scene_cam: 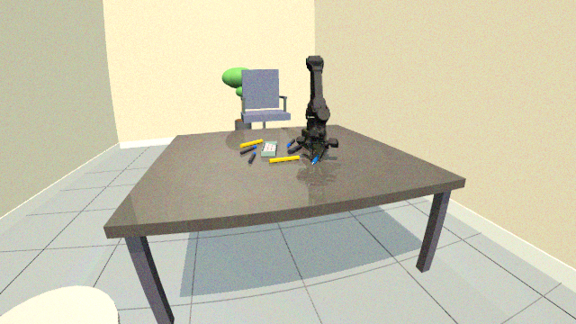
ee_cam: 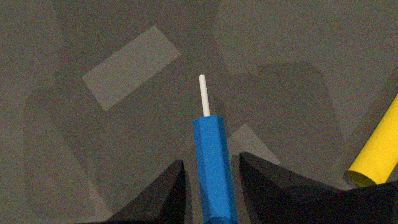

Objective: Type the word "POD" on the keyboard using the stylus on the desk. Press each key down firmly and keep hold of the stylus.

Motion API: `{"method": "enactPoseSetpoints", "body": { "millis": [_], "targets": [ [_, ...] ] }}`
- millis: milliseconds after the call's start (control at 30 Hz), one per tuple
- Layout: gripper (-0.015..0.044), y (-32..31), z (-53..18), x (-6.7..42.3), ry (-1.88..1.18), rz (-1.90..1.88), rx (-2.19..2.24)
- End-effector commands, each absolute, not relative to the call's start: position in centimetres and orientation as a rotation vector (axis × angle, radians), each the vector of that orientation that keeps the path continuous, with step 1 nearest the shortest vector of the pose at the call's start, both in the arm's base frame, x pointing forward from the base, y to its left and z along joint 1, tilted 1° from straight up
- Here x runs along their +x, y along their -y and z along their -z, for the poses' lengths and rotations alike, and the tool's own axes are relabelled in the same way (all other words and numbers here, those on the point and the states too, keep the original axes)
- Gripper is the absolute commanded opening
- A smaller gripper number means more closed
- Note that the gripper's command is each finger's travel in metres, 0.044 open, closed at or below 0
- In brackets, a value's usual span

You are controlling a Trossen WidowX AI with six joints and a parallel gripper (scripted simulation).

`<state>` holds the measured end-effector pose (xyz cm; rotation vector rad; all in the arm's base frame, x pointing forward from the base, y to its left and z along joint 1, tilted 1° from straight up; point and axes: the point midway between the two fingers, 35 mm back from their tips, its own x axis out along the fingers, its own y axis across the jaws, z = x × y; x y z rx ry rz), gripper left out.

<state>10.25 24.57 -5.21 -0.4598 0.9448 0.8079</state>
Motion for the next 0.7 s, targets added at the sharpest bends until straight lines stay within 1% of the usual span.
{"method": "enactPoseSetpoints", "body": {
  "millis": [0,267,433,533,667],
  "targets": [
    [0.015,-24.39,5.57,10.22,-0.949,-0.807,-0.471],
    [0.015,-24.39,5.57,10.22,-0.949,-0.807,-0.471],
    [0.0019,-24.49,5.41,10.24,-0.948,-0.806,-0.463],
    [0.0,-24.49,5.41,10.24,-0.948,-0.806,-0.463],
    [0.0,-24.49,5.41,10.24,-0.948,-0.806,-0.463]
  ]
}}
